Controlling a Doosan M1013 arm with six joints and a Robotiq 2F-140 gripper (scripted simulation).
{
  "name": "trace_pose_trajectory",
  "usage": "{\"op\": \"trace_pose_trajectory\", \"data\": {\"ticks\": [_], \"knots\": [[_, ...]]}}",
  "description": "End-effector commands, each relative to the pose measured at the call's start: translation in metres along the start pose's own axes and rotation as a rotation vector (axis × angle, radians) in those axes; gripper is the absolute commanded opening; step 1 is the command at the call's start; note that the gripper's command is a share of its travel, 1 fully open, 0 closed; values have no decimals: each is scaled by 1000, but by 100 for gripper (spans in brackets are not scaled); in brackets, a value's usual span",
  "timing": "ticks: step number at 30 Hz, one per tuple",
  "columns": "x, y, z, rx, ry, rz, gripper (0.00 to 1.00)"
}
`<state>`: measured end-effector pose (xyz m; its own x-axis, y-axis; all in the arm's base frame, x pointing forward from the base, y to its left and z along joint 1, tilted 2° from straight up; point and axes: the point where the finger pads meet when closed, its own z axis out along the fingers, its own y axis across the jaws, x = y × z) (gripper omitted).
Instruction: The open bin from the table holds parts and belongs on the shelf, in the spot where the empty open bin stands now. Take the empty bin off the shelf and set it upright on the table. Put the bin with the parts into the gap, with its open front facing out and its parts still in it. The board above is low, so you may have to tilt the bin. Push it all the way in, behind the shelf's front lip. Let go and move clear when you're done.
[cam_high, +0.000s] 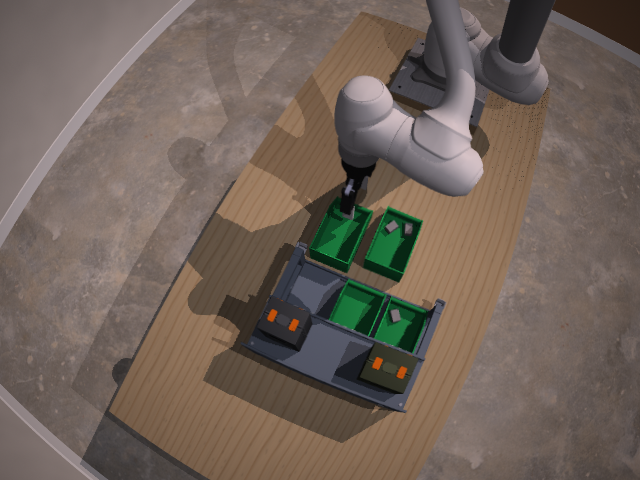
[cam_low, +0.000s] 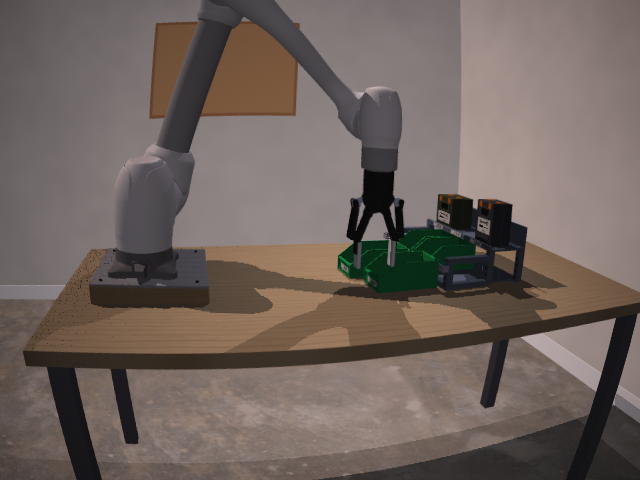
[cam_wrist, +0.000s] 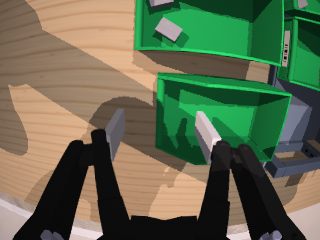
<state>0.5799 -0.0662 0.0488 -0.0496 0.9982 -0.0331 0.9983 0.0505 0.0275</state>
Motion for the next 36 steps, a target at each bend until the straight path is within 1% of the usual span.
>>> {"op": "trace_pose_trajectory", "data": {"ticks": [1, 4, 19, 21, 29, 36], "knots": [[0, 0, -5, 0, 0, 0, 62], [0, 0, -7, 0, 0, 0, 62], [0, 0, -43, 0, 0, 0, 62], [0, 0, -43, 0, 0, 0, 62], [0, 0, -54, 0, 0, 0, 62], [0, 0, -57, 0, 0, 0, 62]]}}
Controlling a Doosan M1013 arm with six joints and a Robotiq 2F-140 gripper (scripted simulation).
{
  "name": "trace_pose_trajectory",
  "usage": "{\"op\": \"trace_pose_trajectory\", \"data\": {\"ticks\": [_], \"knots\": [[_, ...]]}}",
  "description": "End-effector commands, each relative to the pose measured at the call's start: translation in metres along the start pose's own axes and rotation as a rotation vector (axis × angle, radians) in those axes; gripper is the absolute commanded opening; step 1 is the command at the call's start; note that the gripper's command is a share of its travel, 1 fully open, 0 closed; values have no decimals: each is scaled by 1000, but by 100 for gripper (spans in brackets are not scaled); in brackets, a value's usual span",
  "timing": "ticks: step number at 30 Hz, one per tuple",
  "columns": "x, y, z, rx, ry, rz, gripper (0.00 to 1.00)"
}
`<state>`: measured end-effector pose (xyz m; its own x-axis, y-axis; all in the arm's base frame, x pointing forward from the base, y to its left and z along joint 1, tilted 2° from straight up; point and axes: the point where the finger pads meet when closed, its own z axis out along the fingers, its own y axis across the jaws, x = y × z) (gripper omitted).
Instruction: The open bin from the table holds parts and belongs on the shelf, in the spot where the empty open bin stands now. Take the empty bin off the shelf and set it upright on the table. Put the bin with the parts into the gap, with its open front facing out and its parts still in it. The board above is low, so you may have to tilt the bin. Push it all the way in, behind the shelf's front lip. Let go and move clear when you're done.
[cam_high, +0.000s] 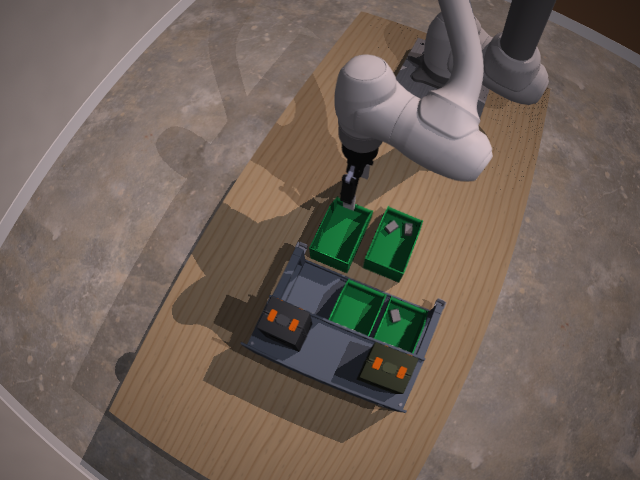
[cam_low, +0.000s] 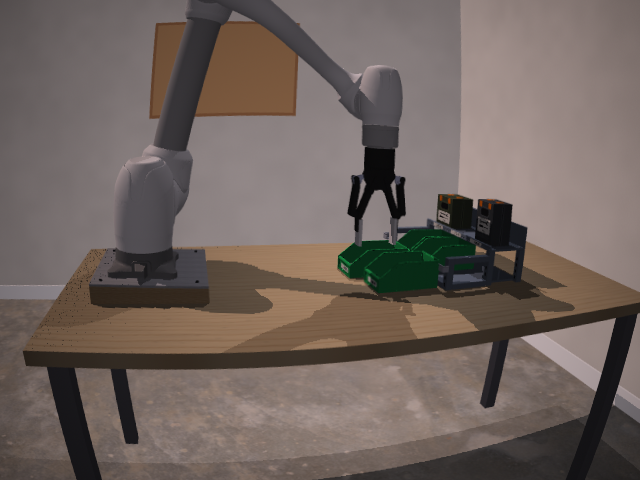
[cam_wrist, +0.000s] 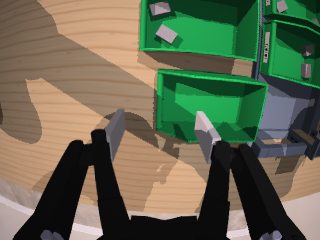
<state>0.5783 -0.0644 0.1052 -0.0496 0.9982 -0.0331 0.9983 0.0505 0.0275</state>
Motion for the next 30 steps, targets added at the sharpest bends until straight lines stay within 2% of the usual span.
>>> {"op": "trace_pose_trajectory", "data": {"ticks": [1, 5, 6, 30], "knots": [[0, 0, 0, 0, 0, 0, 62], [0, 0, 0, 0, 0, 0, 62], [0, 0, 0, 0, 0, 0, 10], [0, 0, 0, 0, 0, 0, 10]]}}
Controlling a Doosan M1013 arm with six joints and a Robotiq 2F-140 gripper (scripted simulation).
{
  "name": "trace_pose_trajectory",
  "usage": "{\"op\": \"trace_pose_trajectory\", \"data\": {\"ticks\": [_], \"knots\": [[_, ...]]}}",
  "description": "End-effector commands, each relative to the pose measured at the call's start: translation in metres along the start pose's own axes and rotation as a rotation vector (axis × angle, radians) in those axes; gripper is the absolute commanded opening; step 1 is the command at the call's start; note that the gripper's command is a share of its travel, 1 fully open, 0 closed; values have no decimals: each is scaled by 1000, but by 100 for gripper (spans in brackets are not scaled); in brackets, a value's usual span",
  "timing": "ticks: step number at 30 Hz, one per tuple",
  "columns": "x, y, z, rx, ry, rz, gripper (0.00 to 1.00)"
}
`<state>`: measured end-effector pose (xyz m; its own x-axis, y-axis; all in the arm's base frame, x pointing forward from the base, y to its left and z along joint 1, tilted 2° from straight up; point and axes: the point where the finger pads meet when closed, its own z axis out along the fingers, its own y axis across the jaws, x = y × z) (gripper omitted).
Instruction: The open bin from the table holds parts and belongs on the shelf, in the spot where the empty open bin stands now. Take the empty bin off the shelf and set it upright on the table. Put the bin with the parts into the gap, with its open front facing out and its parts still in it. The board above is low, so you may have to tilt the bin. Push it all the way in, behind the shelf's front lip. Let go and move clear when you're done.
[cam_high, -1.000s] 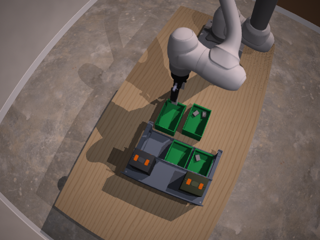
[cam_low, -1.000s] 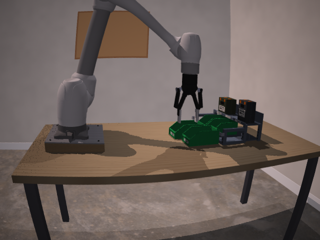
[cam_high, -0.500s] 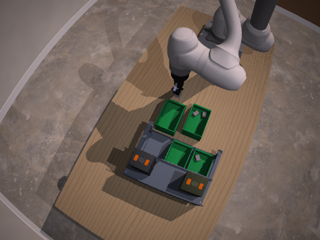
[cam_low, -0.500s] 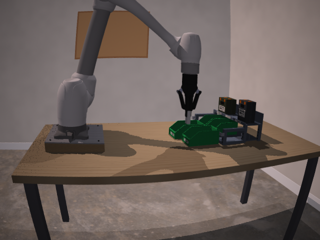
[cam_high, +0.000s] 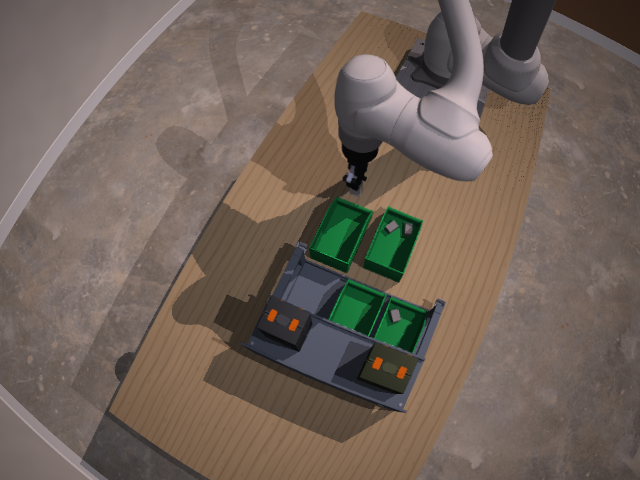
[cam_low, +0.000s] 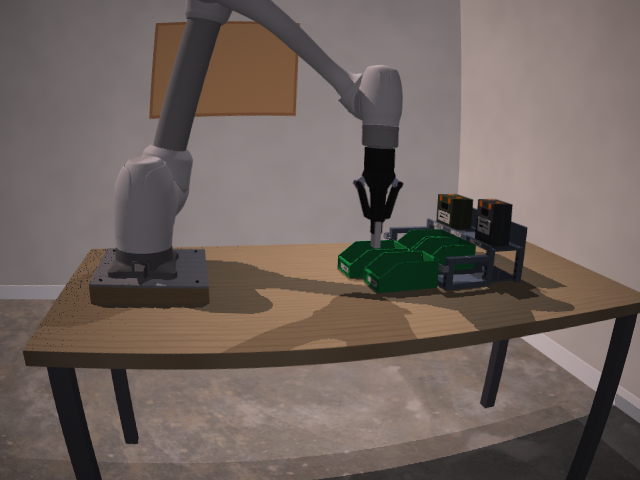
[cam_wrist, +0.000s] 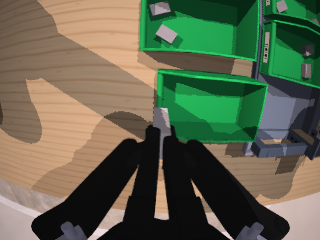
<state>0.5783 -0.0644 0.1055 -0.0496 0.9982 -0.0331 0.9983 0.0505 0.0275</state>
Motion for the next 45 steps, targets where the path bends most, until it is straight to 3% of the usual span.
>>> {"op": "trace_pose_trajectory", "data": {"ticks": [1, 11, 15, 21, 23, 32, 38, 43, 44, 45], "knots": [[0, 0, 0, 0, 0, 0, 10], [0, 0, 0, 0, 0, 4, 10], [2, 5, -3, 0, 0, 91, 10], [13, 28, -16, 0, 0, 498, 10], [13, 28, -16, 0, 0, 498, 10], [39, 72, -42, -1, 19, 1110, 10], [48, 84, -50, 1, 14, 1468, 10], [48, 85, -50, 0, 0, 1570, 10], [48, 85, -50, 0, 0, 1570, 24], [48, 85, -50, 0, 0, 1570, 24]]}}
